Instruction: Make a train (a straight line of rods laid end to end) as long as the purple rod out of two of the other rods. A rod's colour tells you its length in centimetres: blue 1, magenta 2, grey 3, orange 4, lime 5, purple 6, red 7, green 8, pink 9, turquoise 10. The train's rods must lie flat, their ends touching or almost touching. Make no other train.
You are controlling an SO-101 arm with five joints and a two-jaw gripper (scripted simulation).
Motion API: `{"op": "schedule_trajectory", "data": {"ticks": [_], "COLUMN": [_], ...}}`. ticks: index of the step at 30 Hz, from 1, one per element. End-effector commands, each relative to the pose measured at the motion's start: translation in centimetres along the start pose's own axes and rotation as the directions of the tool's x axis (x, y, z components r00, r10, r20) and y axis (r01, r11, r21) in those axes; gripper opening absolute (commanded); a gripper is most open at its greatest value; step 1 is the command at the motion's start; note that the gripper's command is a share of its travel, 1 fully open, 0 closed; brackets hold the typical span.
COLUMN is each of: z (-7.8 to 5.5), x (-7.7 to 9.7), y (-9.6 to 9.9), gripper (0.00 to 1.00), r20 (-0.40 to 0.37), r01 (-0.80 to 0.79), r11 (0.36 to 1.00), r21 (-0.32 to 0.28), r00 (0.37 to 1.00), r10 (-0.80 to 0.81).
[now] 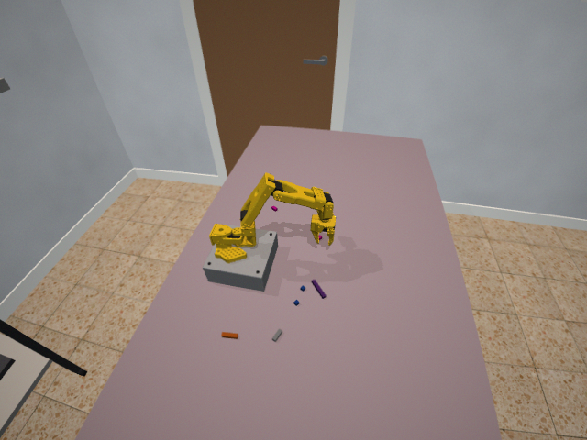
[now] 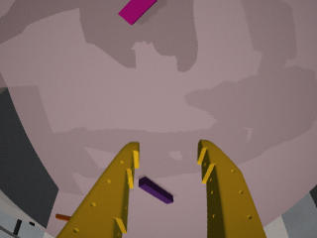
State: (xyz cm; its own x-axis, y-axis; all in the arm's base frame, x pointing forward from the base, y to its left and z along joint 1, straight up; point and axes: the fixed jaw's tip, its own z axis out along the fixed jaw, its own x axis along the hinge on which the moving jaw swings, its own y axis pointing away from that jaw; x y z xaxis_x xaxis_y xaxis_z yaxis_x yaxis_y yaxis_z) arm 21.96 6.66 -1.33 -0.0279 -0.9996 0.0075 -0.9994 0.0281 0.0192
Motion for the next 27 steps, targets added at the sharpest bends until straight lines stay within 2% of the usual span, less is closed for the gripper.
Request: {"op": "schedule_trajectory", "data": {"ticks": [1,4,9,10,15,16,19,21,27], "z": [-0.3,-0.3,-0.2,-0.2,-0.1,-0.1,0.0,0.0,0.1], "x": [3.8,3.9,9.0,9.0,14.0,14.0,16.7,16.7,21.3], "y": [-1.2,-1.3,-1.3,-1.3,-0.2,-0.2,1.0,1.0,4.0], "gripper": [0.18,0.18,0.18,0.18,0.18,0.18,0.18,0.18,0.18], "r20": [0.010,0.010,0.013,0.013,0.016,0.016,0.017,0.017,0.019], "r01": [-0.137,-0.139,-0.325,-0.326,-0.498,-0.499,-0.592,-0.592,-0.747], "r11": [0.990,0.990,0.946,0.945,0.867,0.866,0.806,0.806,0.664], "r21": [0.019,0.019,0.016,0.016,0.012,0.012,0.009,0.009,0.004], "r00": [0.991,0.990,0.946,0.945,0.867,0.866,0.806,0.806,0.664], "r10": [0.136,0.139,0.325,0.326,0.497,0.499,0.592,0.592,0.747]}}
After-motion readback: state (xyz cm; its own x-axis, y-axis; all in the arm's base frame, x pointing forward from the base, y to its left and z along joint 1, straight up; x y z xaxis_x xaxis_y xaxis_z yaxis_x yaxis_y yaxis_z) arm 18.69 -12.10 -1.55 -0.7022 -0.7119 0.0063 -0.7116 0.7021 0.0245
